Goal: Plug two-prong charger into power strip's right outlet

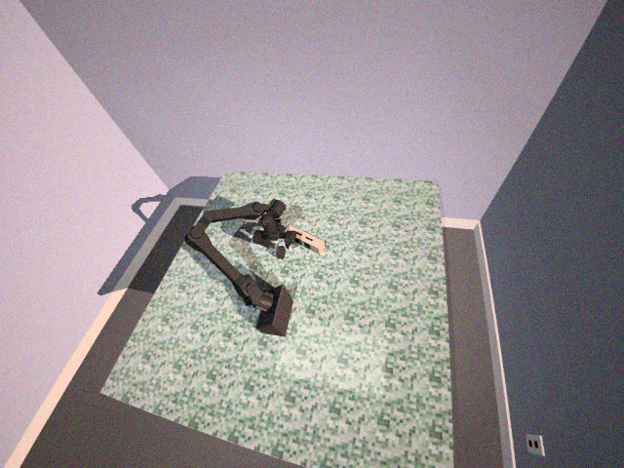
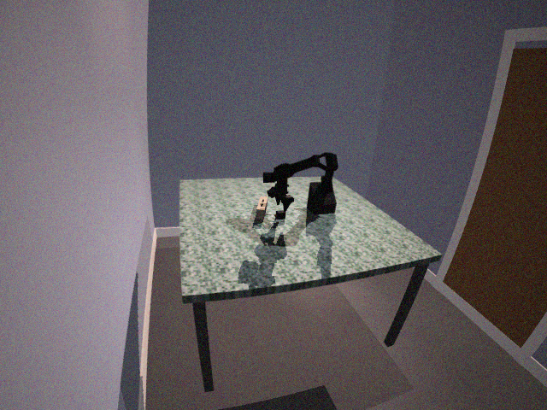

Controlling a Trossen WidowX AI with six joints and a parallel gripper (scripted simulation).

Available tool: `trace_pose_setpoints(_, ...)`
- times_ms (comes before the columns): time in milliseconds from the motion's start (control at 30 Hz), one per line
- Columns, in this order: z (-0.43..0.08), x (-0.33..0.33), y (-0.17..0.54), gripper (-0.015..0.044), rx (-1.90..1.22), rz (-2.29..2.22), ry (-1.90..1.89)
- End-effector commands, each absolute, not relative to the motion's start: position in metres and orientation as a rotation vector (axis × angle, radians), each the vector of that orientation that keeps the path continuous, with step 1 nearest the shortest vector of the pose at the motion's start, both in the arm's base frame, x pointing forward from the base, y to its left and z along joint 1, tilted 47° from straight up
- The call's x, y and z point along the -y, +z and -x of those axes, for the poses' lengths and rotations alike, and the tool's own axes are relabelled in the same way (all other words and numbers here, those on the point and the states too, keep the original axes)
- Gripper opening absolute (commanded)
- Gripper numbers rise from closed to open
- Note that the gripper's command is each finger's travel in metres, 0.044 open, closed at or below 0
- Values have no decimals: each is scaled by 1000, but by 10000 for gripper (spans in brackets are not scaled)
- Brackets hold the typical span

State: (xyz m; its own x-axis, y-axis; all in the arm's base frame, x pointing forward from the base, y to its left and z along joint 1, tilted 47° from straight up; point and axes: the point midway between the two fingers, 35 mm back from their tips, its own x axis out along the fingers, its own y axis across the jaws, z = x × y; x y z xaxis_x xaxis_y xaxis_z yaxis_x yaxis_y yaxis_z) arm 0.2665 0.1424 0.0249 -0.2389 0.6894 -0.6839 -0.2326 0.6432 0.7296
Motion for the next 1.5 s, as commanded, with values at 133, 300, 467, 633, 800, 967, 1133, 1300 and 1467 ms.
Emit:
trace_pose_setpoints(133, -264, -150, 19, 440, -1594, -395, 901)
trace_pose_setpoints(300, -263, -155, 13, 440, -1594, -394, 901)
trace_pose_setpoints(467, -262, -161, 8, 440, -1594, -394, 901)
trace_pose_setpoints(633, -260, -167, 2, 440, -1594, -395, 901)
trace_pose_setpoints(800, -259, -173, -3, 440, -1594, -395, 902)
trace_pose_setpoints(967, -257, -179, -8, 440, -1594, -396, 903)
trace_pose_setpoints(1133, -257, -178, -7, 414, -1589, -388, 905)
trace_pose_setpoints(1300, -257, -178, -7, 282, -1589, -388, 905)
trace_pose_setpoints(1467, -257, -178, -7, 151, -1589, -388, 905)
